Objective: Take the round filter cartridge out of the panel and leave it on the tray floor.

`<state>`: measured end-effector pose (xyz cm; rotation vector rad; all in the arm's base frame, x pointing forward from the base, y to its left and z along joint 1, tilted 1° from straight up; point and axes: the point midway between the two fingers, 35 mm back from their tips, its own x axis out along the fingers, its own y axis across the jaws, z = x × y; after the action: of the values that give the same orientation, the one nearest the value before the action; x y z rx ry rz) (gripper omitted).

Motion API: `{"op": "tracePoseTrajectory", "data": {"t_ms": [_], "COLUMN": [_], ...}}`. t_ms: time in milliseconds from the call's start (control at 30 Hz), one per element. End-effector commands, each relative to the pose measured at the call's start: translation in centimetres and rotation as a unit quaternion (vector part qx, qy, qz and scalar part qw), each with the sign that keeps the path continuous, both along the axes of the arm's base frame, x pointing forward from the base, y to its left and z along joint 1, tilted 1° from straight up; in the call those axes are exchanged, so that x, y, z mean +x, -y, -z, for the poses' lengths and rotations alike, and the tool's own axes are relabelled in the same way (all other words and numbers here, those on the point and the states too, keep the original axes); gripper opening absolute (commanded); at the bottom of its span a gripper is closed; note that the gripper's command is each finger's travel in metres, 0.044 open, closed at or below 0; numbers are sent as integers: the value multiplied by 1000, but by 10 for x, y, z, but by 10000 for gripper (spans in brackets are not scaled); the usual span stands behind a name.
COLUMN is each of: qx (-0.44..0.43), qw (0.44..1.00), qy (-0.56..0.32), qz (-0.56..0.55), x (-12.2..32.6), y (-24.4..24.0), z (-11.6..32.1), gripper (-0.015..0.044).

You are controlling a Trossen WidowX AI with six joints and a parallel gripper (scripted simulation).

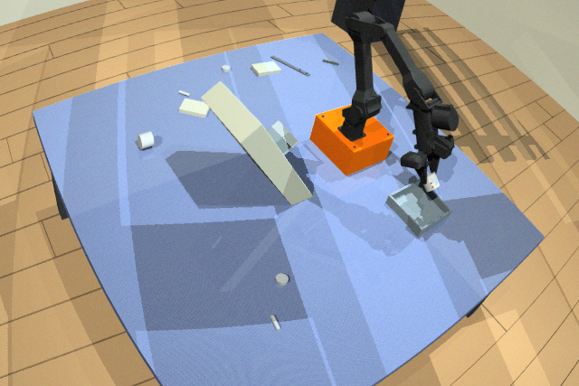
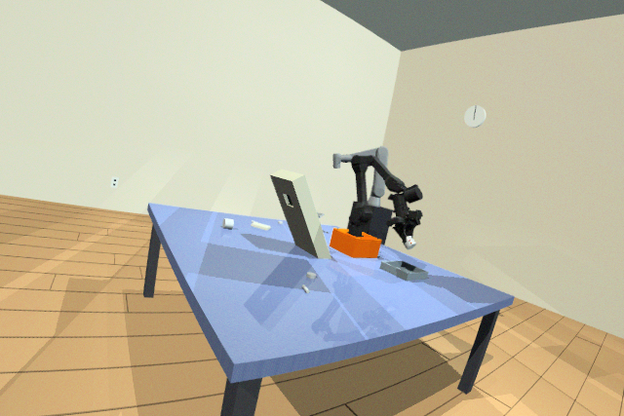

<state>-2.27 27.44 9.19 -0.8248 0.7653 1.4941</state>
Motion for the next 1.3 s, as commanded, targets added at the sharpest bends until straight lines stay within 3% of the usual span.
{"op": "tracePoseTrajectory", "data": {"t_ms": [0, 933, 1267], "qx": [1, 1, -4], "qw": [999, 998, 998], "qy": [3, 3, 2], "qz": [-35, -57, -57], "x": [-19, -30, -30], "y": [5, 7, 8], "z": [15, 99, 97], "gripper": [0, 0, 262]}}
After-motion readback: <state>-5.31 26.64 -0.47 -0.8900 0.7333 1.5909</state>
